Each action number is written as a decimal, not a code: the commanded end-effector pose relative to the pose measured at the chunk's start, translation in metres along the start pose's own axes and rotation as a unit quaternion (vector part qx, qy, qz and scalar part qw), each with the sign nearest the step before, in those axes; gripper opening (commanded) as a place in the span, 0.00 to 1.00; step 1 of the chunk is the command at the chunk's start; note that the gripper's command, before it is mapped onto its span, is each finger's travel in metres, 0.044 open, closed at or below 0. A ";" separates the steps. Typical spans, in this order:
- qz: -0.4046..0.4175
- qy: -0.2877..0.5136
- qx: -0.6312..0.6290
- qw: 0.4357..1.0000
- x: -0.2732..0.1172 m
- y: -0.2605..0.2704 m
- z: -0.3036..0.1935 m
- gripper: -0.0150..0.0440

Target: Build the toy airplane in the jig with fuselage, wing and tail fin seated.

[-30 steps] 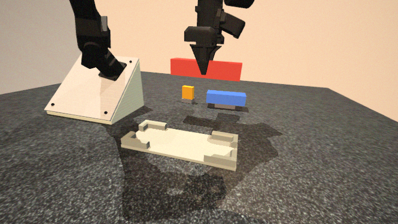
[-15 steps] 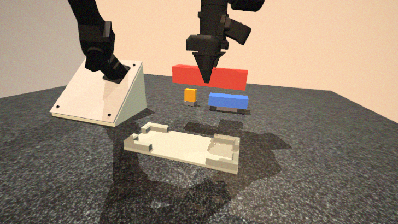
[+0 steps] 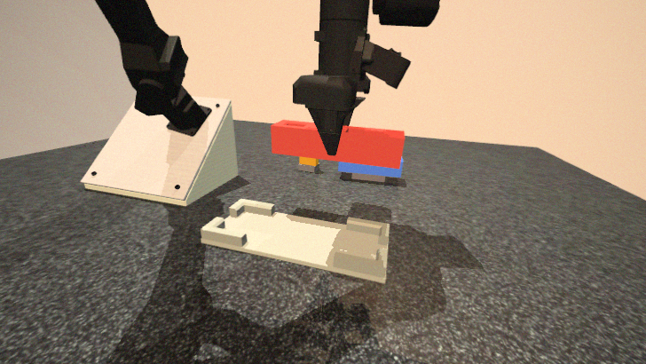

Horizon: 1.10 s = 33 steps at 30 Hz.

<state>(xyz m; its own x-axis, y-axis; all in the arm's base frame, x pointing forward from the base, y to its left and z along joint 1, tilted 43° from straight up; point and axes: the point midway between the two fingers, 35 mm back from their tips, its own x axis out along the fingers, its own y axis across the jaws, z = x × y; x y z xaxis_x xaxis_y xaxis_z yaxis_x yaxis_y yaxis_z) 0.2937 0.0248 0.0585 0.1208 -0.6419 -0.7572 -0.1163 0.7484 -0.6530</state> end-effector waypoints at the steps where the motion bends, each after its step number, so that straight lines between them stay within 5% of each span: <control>1: -0.001 -0.005 0.000 1.000 0.004 -0.014 0.000 0.25; 30: -0.019 -0.003 0.000 1.000 0.033 -0.093 -0.014 0.25; 33: -0.019 -0.003 0.000 1.000 0.033 -0.093 -0.014 0.39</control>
<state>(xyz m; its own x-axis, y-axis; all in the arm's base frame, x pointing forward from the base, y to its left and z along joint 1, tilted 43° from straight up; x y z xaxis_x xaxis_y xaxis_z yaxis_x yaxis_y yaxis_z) 0.2950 -0.0657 0.0915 0.1228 -0.6670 -0.7348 -0.1100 0.7267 -0.6781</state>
